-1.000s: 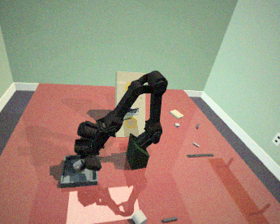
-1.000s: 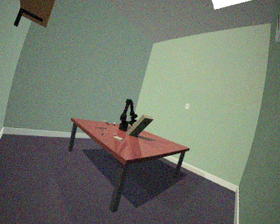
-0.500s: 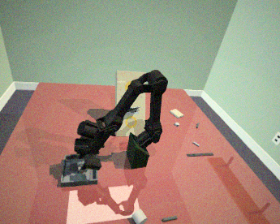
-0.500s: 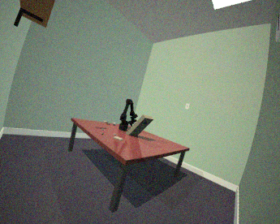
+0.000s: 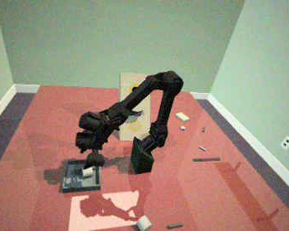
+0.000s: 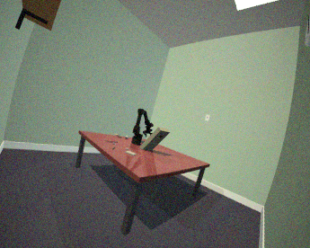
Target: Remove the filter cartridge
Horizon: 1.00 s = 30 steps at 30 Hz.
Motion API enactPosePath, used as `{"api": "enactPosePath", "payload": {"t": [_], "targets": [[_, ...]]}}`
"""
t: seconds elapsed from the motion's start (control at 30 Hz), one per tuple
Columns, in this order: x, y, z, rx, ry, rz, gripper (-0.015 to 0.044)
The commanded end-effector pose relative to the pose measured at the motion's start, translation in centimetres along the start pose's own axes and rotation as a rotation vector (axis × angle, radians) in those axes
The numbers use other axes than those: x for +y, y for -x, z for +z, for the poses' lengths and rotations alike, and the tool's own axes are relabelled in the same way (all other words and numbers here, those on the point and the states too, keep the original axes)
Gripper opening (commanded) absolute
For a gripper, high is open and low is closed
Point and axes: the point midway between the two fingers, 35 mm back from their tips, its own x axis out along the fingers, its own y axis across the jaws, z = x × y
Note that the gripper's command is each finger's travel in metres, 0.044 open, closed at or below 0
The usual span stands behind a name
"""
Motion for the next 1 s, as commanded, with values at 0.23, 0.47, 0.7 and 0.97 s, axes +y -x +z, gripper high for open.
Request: {"api": "enactPosePath", "payload": {"t": [0.23,0.47,0.7,0.97], "targets": [[0.0,0.5,0.4,-0.009,0.000,0.000,0.0440],[0.0,0.5,0.4,-0.009,0.000,0.000,0.0440],[0.0,0.5,0.4,-0.009,0.000,0.000,0.0440],[0.0,0.5,0.4,-0.009,0.000,0.000,0.0440]]}}
